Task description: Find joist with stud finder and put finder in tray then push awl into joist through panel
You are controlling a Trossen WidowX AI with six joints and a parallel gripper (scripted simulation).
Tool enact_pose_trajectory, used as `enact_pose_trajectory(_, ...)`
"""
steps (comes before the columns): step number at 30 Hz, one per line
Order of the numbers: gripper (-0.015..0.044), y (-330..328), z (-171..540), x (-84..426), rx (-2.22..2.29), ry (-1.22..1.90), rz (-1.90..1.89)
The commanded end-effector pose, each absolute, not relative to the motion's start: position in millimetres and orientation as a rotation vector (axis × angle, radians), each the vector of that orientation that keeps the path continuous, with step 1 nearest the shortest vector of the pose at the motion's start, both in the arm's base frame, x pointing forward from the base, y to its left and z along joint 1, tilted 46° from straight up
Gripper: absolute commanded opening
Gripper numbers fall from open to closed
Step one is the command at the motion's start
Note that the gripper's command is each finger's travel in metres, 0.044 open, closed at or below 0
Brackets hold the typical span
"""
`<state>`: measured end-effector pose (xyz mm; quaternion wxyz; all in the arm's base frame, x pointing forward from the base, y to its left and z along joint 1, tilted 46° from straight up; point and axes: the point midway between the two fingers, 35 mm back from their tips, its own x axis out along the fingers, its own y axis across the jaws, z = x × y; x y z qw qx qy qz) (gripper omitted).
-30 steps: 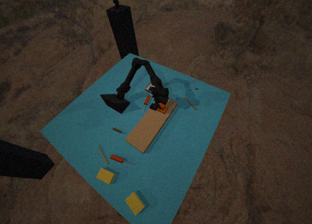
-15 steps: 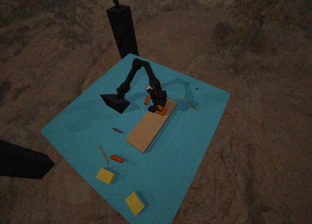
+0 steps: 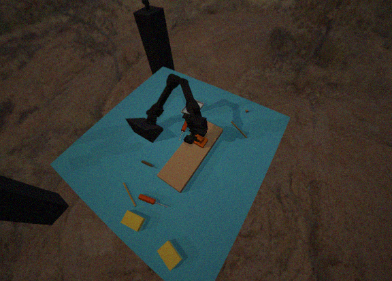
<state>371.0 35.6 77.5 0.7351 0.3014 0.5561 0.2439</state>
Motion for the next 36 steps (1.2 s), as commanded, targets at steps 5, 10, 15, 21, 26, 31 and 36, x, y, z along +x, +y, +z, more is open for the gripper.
enact_pose_trajectory(5,0.0000,24.7,65.7,371.3,0.662,1.226,0.529)
enact_pose_trajectory(10,0.0000,19.2,60.1,371.4,0.661,1.226,0.528)
enact_pose_trajectory(15,0.0000,13.7,54.6,371.5,0.661,1.226,0.528)
enact_pose_trajectory(21,0.0000,7.0,47.9,371.6,0.661,1.226,0.528)
enact_pose_trajectory(26,0.0000,1.5,42.4,371.7,0.660,1.226,0.528)
enact_pose_trajectory(31,0.0000,-4.0,36.8,371.8,0.660,1.226,0.527)
enact_pose_trajectory(36,0.0000,-9.5,31.3,371.9,0.660,1.226,0.527)
